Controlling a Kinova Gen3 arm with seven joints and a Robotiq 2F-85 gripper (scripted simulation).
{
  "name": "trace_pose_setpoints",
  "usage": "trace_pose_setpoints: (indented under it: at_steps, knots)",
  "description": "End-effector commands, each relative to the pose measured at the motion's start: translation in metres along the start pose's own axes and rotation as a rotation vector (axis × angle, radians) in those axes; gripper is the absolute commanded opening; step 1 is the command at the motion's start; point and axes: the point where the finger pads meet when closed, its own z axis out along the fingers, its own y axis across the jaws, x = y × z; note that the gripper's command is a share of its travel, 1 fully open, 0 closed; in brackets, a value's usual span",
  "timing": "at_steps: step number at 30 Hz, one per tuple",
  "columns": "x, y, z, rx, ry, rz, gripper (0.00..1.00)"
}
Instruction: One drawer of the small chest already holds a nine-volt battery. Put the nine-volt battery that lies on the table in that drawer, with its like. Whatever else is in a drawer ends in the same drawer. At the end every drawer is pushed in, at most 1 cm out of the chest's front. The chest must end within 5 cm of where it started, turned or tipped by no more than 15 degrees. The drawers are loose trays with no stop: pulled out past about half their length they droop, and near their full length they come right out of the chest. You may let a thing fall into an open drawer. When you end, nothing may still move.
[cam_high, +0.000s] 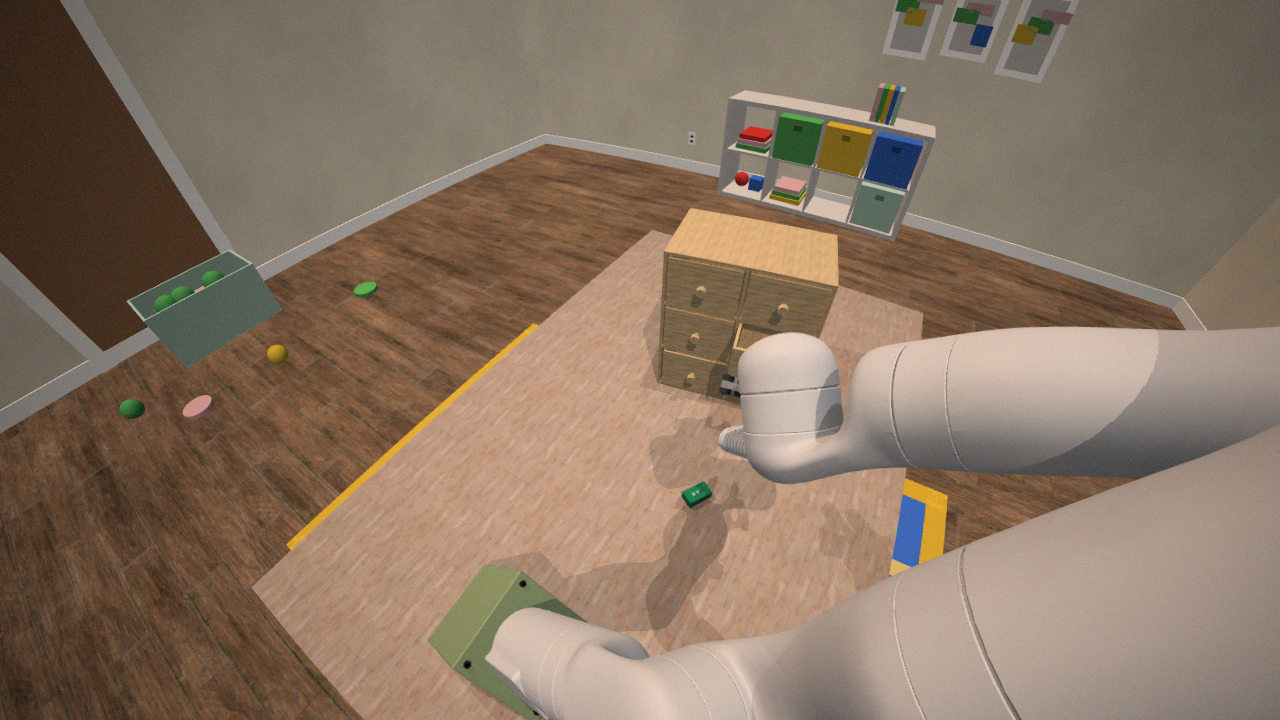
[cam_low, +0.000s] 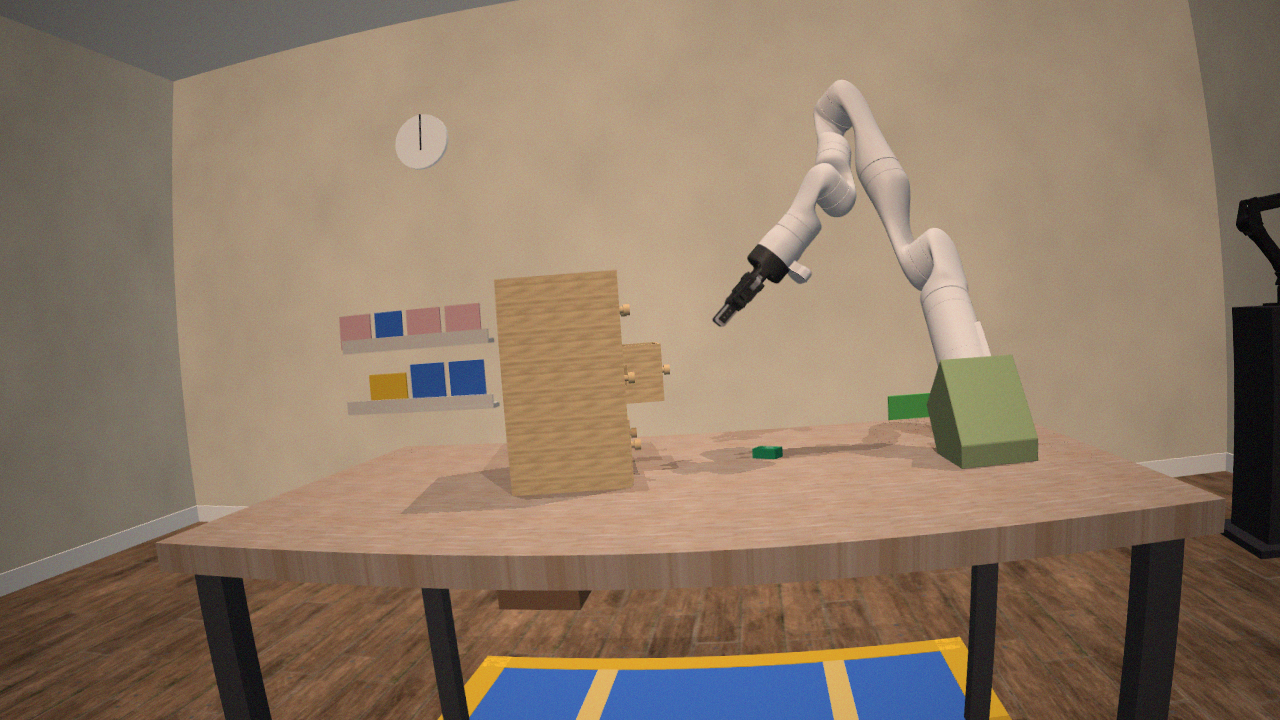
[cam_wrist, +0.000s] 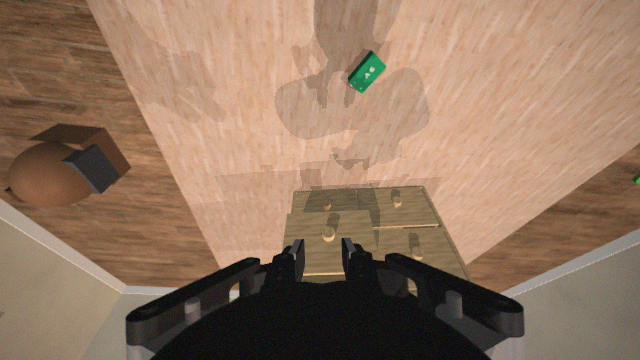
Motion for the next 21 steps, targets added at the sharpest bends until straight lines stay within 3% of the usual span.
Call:
trace_pose_setpoints:
  at_steps: [1,21]
  knots:
    - [-0.0009,0.0049,-0.0027,-0.013,-0.001,-0.013,0.33]
    - [-0.0024,0.0033,-0.0091,-0.01,0.031,-0.012,0.33]
